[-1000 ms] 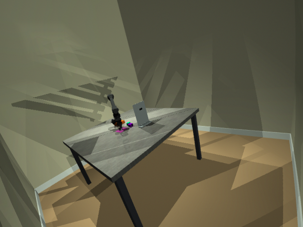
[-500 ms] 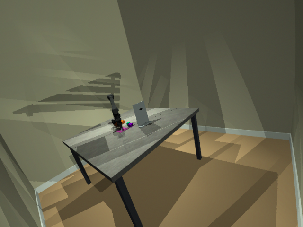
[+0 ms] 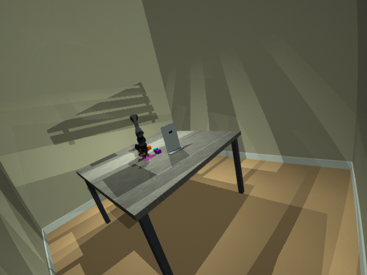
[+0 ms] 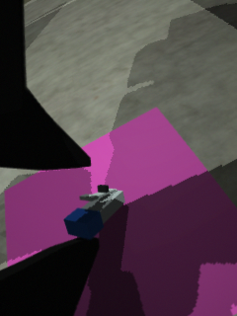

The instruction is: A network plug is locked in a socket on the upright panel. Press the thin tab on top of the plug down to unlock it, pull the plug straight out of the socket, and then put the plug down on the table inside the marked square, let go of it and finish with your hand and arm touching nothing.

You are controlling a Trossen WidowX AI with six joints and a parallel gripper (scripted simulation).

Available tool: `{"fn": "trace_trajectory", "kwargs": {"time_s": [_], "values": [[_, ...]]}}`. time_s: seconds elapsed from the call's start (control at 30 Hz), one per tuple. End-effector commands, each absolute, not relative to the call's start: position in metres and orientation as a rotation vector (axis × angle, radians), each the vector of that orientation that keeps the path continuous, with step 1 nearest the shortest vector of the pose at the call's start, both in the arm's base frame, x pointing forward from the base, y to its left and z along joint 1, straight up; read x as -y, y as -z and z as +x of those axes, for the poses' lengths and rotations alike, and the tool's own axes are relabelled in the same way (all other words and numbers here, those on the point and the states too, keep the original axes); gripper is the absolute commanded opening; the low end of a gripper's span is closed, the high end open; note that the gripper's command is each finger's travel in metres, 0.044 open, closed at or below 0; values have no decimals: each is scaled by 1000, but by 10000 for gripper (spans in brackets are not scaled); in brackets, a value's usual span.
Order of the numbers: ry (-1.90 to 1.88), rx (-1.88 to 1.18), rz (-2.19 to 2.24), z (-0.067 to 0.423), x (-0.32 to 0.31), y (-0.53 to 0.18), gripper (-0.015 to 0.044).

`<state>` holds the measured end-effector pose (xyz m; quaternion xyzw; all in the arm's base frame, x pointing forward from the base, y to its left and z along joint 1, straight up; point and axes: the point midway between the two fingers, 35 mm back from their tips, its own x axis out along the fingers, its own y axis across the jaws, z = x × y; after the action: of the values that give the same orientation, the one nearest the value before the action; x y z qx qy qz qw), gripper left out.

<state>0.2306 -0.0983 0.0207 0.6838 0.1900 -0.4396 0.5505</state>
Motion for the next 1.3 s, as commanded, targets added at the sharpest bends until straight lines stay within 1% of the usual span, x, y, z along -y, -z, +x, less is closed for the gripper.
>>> {"fn": "trace_trajectory", "kwargs": {"time_s": [0.0,0.8,1.27], "values": [[1036,-447,1618,230,98,-25,156],[1035,-449,1618,221,94,-39,156],[1035,-449,1618,223,95,-56,156]]}}
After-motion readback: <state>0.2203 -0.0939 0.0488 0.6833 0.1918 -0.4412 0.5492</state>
